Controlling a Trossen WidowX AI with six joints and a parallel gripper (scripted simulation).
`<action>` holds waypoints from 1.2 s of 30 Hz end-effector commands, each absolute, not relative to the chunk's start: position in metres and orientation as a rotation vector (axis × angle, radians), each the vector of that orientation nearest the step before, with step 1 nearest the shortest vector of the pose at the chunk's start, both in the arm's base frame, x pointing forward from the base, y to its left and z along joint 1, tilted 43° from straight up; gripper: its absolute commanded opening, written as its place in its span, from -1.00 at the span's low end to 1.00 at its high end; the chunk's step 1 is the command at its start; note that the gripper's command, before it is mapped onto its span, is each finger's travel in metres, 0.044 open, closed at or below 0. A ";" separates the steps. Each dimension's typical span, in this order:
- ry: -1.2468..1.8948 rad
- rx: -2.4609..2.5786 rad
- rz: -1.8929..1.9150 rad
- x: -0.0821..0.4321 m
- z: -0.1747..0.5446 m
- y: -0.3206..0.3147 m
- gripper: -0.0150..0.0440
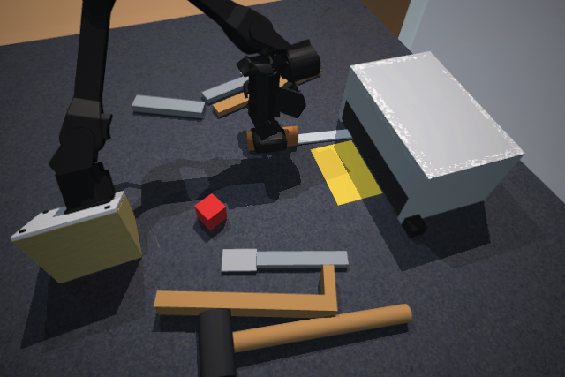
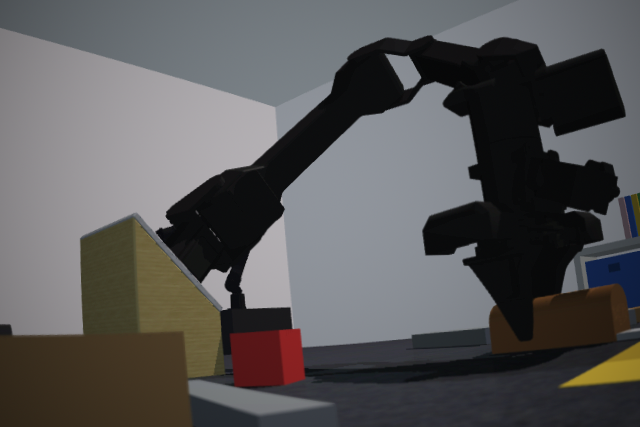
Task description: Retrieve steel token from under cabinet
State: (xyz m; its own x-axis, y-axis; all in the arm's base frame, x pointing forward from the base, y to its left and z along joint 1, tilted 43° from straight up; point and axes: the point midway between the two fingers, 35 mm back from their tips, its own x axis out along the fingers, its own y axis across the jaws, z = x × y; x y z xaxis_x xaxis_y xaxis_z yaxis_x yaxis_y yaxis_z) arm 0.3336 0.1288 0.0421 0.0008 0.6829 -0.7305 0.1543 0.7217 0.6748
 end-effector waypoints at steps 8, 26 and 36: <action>1.541 0.710 0.479 0.347 0.042 0.128 -0.49; 1.540 0.709 0.480 0.365 0.040 0.126 -0.49; 1.539 0.709 0.480 0.374 0.040 0.125 -0.49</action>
State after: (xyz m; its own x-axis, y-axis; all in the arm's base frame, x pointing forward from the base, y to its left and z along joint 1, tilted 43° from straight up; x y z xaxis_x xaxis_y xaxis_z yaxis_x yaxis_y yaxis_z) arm 0.3696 0.1250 0.0394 0.0024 0.6829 -0.7305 0.1529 0.7216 0.6752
